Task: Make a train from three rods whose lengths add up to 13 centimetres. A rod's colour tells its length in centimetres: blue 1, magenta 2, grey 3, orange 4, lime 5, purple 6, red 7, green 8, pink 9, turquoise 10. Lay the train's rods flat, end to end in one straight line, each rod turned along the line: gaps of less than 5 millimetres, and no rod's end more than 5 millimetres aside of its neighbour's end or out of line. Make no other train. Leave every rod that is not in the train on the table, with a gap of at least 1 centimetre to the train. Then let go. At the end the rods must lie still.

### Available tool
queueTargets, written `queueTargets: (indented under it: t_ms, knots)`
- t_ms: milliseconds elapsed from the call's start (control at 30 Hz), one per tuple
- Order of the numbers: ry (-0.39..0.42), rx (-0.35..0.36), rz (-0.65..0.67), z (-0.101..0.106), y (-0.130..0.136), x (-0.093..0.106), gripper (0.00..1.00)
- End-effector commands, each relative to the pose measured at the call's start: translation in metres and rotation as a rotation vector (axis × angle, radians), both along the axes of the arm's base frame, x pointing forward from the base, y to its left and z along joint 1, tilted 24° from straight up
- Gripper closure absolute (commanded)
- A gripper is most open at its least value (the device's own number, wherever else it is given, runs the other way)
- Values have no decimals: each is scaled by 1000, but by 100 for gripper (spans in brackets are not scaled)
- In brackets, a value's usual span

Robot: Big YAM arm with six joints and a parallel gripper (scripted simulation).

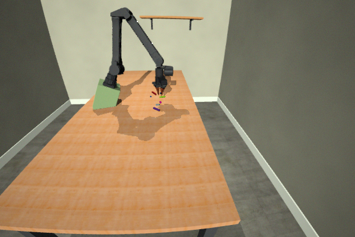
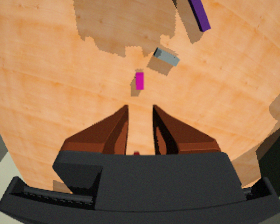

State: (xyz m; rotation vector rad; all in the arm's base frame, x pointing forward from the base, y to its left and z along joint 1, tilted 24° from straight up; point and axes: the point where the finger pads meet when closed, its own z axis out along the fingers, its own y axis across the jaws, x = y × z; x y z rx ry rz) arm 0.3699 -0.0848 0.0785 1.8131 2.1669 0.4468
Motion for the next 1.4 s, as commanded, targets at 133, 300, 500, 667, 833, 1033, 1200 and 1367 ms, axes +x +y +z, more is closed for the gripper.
queueTargets:
  t_ms: [133, 300, 500, 667, 833, 1033, 1200, 1367]
  knots:
    - [-41, -19, 13, 15, -1, 15, 77]
    - [-30, -15, 14, 8, 0, 15, 77]
    - [-14, -8, 7, -3, 2, 10, 77]
    - [-6, -4, 4, -12, 3, 9, 77]
    - [-6, -5, 7, -16, 4, 11, 77]
    - [-6, -3, 3, -25, 4, 14, 77]
    - [-5, -3, 3, -32, 5, 17, 77]
    - [-5, -3, 4, -36, 5, 19, 77]
